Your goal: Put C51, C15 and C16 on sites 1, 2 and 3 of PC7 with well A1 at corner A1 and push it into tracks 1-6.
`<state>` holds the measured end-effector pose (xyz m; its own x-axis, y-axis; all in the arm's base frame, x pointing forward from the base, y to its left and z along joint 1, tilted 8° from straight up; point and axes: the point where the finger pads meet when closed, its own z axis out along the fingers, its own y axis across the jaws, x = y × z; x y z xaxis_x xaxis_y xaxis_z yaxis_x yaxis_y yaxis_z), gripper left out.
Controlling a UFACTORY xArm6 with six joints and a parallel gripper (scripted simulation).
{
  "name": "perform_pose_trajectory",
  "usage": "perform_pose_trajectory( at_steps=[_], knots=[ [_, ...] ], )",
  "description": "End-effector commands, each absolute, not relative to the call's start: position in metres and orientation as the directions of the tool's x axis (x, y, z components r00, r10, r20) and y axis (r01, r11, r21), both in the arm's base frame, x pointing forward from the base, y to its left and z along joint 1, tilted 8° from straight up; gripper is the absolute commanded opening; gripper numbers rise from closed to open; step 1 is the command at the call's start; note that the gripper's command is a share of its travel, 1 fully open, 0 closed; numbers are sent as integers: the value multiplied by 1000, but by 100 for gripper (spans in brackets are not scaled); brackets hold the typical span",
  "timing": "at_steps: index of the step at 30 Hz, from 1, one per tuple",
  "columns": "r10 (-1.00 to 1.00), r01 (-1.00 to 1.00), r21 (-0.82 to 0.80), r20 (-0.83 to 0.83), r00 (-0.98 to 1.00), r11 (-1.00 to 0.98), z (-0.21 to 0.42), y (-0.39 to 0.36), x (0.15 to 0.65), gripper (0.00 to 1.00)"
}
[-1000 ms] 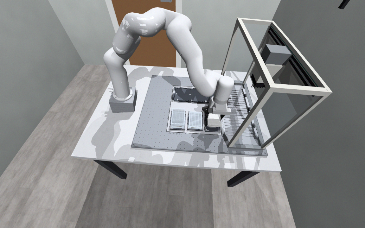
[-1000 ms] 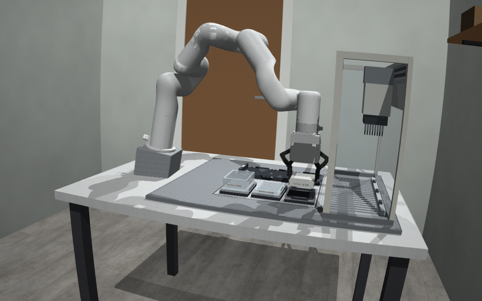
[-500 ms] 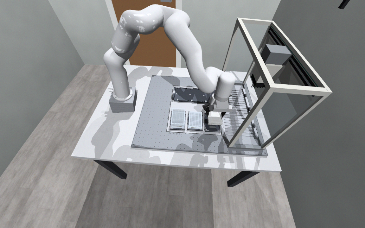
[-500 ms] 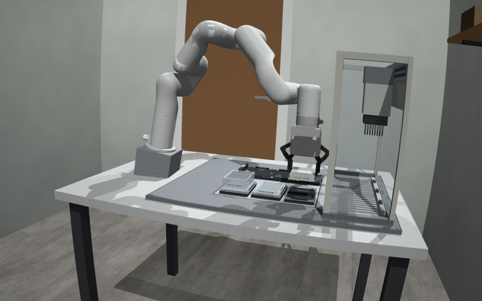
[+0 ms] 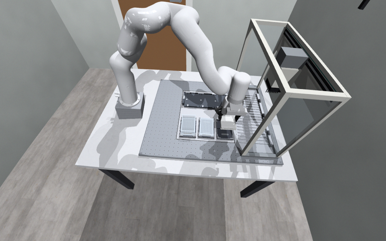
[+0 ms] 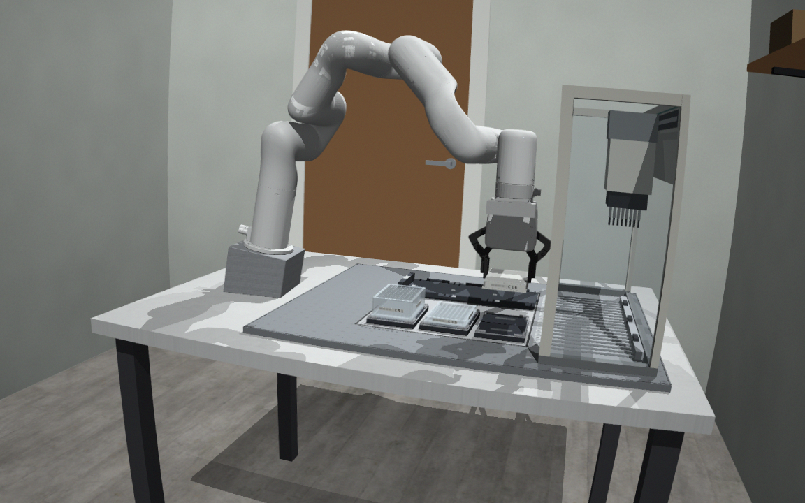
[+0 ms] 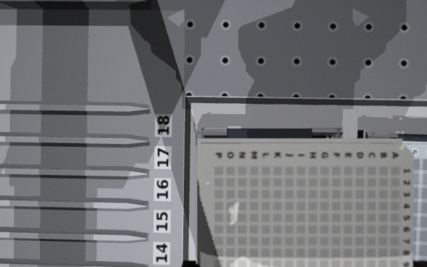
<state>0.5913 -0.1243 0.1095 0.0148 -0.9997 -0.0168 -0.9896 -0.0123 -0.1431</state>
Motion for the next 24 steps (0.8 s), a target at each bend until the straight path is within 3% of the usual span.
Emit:
perform_pose_trajectory(
  at_steps=[1, 24],
  knots=[
    [-1000, -989, -149, -15, 15, -12, 119, -125, 592, 0],
    [-1000, -989, -149, -18, -1, 4, 137, -115, 589, 0]
  ],
)
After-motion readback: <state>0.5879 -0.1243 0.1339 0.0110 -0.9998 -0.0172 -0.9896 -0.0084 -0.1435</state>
